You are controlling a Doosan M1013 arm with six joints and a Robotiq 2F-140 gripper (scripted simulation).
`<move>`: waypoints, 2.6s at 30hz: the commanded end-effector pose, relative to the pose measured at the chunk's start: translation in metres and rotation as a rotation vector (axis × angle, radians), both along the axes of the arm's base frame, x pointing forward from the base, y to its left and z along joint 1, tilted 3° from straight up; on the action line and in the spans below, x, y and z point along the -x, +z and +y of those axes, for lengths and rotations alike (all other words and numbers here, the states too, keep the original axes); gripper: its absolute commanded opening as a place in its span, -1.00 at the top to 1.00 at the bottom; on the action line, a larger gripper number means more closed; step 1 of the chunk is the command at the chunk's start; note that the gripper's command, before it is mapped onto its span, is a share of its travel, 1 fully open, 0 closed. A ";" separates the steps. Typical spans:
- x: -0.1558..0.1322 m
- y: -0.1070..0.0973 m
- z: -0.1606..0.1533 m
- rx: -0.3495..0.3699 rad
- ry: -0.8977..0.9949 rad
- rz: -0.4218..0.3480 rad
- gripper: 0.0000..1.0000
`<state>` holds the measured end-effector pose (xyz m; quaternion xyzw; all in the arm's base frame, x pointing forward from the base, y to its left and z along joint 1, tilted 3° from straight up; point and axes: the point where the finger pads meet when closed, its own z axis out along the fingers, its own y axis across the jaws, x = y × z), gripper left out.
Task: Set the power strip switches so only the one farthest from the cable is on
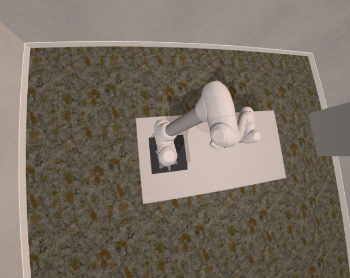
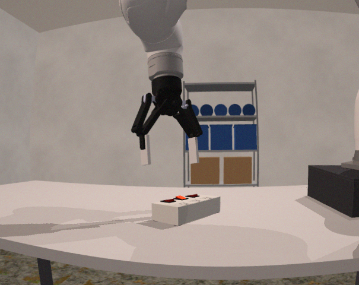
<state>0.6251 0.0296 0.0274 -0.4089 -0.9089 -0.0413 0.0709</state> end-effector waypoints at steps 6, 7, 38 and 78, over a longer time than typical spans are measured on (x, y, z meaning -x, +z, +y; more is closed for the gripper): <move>0.000 0.000 0.000 0.000 0.000 0.000 -1.00; 0.000 0.000 0.000 0.000 0.000 0.000 -1.00; 0.000 0.000 0.000 0.000 0.000 0.000 -1.00; 0.022 0.047 -0.005 0.041 0.695 -0.126 -1.00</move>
